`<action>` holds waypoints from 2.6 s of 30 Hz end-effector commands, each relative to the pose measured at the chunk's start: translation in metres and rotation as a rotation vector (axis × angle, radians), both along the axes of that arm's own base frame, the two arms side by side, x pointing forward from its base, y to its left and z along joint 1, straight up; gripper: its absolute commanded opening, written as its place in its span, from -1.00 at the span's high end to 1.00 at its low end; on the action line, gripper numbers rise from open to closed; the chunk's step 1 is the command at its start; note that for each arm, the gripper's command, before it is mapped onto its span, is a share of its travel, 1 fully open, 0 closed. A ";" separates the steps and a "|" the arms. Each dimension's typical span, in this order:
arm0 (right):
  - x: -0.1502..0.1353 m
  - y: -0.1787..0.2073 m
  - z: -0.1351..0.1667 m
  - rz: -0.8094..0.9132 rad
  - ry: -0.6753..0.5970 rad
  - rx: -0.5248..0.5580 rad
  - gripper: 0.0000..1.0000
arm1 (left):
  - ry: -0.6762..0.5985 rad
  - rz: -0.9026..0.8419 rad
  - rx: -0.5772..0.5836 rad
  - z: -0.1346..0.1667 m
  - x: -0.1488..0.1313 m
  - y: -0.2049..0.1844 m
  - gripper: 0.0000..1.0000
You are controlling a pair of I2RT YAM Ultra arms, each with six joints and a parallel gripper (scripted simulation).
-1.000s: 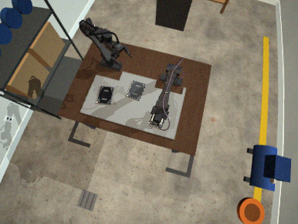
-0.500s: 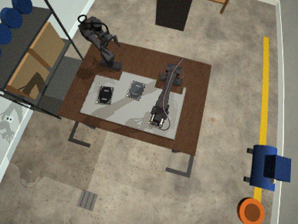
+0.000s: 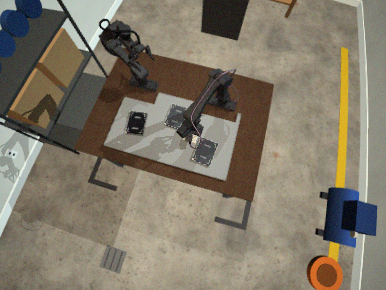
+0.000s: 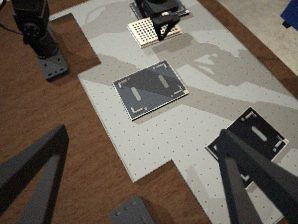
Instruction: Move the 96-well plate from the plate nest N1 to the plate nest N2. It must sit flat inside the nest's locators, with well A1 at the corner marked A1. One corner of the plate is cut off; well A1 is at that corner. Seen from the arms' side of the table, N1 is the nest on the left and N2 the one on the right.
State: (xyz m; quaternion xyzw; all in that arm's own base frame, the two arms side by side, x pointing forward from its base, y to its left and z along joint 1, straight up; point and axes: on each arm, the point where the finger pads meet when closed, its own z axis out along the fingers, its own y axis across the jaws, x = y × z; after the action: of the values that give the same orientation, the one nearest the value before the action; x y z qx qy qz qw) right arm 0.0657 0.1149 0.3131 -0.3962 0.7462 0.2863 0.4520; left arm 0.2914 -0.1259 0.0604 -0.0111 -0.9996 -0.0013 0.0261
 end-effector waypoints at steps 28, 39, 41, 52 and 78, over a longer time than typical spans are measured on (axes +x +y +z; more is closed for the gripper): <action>-0.003 -0.006 0.000 0.000 0.000 -0.002 -1.00 | -0.035 0.007 -0.006 0.014 -0.084 -0.139 -0.60; -0.003 -0.006 0.000 0.000 0.000 -0.002 -1.00 | -0.072 0.029 -0.013 0.003 -0.077 -0.139 -0.60; -0.003 -0.006 0.000 0.000 0.000 -0.002 -1.00 | -0.072 0.029 -0.013 0.003 -0.077 -0.139 -0.60; -0.003 -0.006 0.000 0.000 0.000 -0.002 -1.00 | -0.057 0.002 -0.030 -0.002 -0.088 -0.142 -0.60; -0.003 -0.006 0.000 0.000 0.000 -0.002 -1.00 | -0.074 -0.007 -0.056 0.006 -0.086 -0.149 -0.60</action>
State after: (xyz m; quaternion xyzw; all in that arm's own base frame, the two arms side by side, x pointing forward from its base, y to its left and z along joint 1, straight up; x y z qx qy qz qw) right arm 0.0661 0.1143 0.3124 -0.3961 0.7472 0.2847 0.4514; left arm 0.1989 -0.2626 0.0484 -0.0122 -0.9999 -0.0042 0.0108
